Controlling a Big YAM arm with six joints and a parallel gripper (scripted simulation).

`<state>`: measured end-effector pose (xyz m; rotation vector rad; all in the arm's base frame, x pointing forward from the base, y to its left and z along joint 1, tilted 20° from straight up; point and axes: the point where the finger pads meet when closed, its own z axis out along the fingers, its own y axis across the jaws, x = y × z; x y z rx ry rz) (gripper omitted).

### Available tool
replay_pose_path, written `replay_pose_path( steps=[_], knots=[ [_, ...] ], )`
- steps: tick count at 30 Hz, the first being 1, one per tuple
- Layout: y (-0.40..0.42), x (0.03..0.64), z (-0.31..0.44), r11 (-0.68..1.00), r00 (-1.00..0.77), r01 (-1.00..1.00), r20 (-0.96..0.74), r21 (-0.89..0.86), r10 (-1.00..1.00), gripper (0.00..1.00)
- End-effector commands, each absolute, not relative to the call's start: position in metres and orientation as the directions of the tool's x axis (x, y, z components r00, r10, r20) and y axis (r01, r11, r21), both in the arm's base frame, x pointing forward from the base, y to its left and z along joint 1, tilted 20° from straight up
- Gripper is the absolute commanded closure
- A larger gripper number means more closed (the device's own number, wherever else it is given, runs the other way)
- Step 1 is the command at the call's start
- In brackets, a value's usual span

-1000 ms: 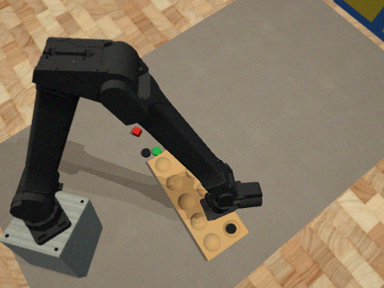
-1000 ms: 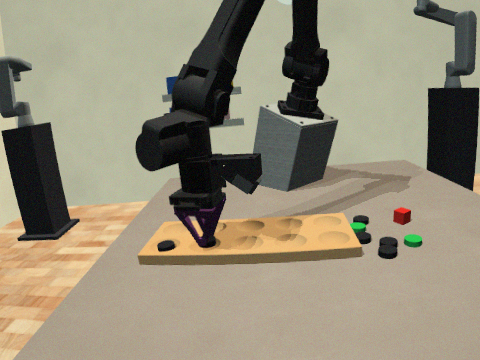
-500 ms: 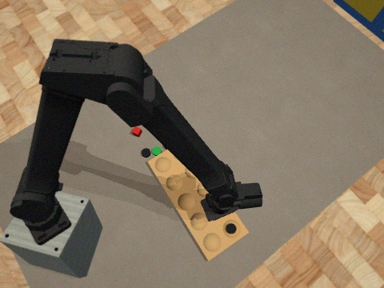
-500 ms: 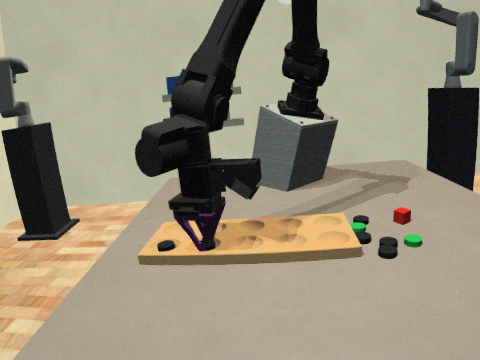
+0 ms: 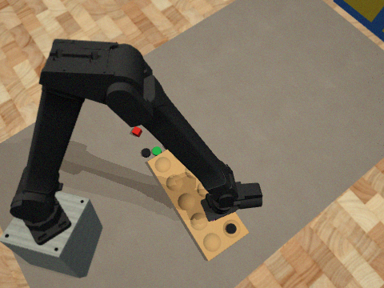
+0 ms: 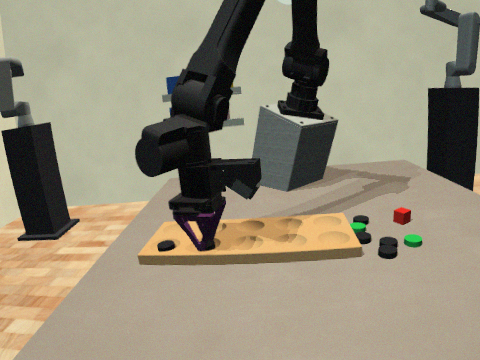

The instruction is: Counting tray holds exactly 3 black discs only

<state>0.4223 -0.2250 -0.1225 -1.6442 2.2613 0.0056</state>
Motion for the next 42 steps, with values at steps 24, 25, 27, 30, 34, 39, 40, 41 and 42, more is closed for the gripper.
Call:
replay_pose_path(
  steps=[24, 25, 27, 30, 34, 39, 40, 41, 42],
  knots=[
    [-0.234, 0.433, -0.113, 0.341, -0.278, -0.913, -0.271, -0.222, -0.922, 0.64],
    [-0.237, 0.432, -0.102, 0.346, -0.283, -0.910, -0.269, -0.228, -0.921, 0.64],
    [-0.240, 0.420, -0.094, 0.337, -0.275, -0.915, -0.269, -0.221, -0.923, 0.64],
    [-0.242, 0.413, -0.075, 0.338, -0.276, -0.916, -0.272, -0.218, -0.922, 0.64],
    [-0.260, 0.414, -0.030, 0.333, -0.269, -0.910, -0.260, -0.248, -0.927, 0.64],
    [-0.267, 0.409, -0.002, 0.331, -0.267, -0.908, -0.256, -0.256, -0.929, 0.64],
    [-0.255, 0.417, -0.002, 0.304, -0.239, -0.918, -0.255, -0.256, -0.937, 0.55],
    [-0.251, 0.412, -0.020, 0.310, -0.248, -0.925, -0.269, -0.220, -0.931, 0.55],
    [-0.244, 0.403, -0.027, 0.313, -0.253, -0.929, -0.278, -0.199, -0.927, 0.55]
  ],
)
